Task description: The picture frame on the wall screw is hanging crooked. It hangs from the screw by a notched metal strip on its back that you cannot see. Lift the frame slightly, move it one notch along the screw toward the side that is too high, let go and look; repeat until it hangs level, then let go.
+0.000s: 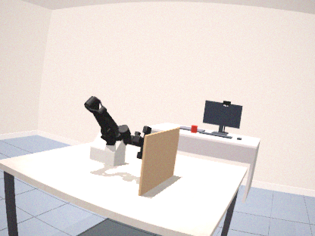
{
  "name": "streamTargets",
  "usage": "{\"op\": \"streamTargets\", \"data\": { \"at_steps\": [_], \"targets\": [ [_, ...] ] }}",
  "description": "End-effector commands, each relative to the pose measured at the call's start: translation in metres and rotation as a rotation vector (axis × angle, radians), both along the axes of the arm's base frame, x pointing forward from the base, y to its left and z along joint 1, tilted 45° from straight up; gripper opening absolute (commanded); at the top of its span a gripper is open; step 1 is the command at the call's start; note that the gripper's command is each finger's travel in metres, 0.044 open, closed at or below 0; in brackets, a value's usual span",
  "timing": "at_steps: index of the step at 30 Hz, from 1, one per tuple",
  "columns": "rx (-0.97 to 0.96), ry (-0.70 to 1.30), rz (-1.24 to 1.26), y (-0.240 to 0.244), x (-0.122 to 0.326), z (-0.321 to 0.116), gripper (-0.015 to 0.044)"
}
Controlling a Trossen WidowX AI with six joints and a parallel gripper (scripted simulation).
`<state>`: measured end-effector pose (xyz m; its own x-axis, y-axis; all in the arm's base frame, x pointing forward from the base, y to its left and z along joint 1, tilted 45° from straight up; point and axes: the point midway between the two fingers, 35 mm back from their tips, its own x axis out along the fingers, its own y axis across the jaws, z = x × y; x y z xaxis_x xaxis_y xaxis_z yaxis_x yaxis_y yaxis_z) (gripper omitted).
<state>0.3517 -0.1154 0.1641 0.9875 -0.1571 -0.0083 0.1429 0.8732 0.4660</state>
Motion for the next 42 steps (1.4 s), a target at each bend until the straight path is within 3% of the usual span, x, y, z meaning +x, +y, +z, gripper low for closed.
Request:
{"op": "streamTargets", "data": {
  "at_steps": [1,24,42],
  "targets": [
    [0.002,-0.005,0.006,-0.0003,0.0009,0.0005,0.0],
    [0.005,-0.002,0.006,-0.0008,0.0,-0.0008,0.0],
    [0.134,-0.023,0.006,-0.0005,0.0001,-0.0001,0.0]
  ]
}}
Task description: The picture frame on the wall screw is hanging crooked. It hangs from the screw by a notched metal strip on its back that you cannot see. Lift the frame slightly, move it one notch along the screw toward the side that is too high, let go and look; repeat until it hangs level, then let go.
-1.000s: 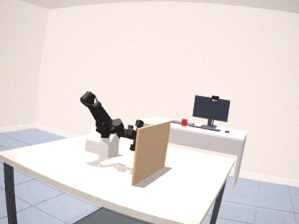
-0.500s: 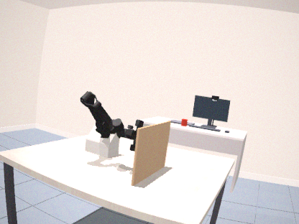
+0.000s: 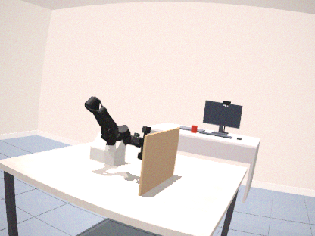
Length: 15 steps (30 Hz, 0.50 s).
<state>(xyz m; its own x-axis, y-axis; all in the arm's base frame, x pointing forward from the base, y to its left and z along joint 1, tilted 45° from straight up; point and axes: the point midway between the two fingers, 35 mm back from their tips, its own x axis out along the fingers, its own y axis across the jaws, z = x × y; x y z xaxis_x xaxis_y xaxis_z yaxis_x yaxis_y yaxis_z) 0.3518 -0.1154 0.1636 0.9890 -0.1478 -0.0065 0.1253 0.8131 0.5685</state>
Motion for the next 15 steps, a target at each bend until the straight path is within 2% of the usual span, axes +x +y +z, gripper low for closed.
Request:
{"op": "streamTargets", "data": {
  "at_steps": [1,15],
  "targets": [
    [0.023,-0.004,-0.003,-0.0004,0.0,0.0005,0.0],
    [0.099,-0.015,-0.003,-0.0002,0.0001,0.0011,0.0]
  ]
}}
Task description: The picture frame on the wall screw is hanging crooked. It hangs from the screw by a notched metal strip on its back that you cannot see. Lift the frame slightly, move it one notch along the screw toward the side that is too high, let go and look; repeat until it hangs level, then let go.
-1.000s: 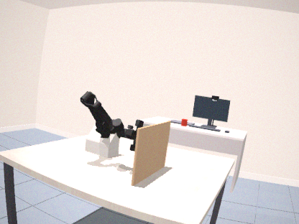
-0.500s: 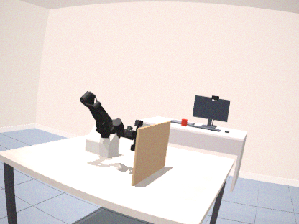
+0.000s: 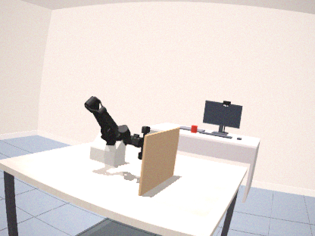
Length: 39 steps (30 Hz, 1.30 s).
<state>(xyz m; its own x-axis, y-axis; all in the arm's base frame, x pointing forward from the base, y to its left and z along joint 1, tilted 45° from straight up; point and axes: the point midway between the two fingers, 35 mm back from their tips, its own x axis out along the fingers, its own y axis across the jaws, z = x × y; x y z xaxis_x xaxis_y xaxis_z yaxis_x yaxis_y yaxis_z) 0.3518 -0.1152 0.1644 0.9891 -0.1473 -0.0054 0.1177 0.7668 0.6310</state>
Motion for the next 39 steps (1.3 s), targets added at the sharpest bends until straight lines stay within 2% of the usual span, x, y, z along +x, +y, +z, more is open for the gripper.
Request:
{"op": "streamTargets", "data": {
  "at_steps": [1,17,27,32,39],
  "targets": [
    [0.021,-0.002,-0.003,0.0,0.0,0.0,0.0],
    [0.104,-0.015,-0.003,0.0,0.0,0.001,0.0],
    [0.089,-0.013,0.0,0.0,0.0,0.001,0.026],
    [0.074,-0.011,0.0,0.0,-0.006,0.002,0.026],
    [-0.089,0.016,-0.002,0.002,-0.065,0.005,0.026]
  ]
}}
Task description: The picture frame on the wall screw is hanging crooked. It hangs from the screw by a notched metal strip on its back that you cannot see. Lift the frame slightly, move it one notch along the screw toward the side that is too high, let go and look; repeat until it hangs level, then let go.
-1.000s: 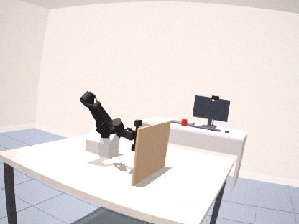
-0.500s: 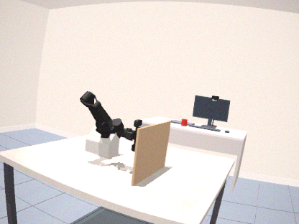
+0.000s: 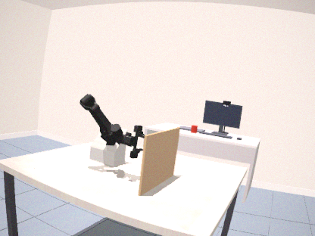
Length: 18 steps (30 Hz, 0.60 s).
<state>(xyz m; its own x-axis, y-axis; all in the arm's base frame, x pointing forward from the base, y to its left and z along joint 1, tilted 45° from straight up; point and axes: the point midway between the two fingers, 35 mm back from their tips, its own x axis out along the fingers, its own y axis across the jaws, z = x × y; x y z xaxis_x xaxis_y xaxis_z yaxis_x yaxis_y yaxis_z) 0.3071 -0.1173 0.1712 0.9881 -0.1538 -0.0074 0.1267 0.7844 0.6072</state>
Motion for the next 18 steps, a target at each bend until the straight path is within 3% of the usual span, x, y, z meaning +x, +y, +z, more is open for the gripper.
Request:
{"op": "streamTargets", "data": {
  "at_steps": [1,5,9,18],
  "targets": [
    [-0.083,0.014,0.005,0.005,-0.029,-0.003,0.026],
    [-0.161,0.027,0.004,0.011,-0.053,-0.01,0.026],
    [-0.141,0.028,0.0,0.007,-0.051,-0.007,0.026],
    [-0.161,0.081,0.044,0.012,-0.091,0.008,0.026]
  ]
}}
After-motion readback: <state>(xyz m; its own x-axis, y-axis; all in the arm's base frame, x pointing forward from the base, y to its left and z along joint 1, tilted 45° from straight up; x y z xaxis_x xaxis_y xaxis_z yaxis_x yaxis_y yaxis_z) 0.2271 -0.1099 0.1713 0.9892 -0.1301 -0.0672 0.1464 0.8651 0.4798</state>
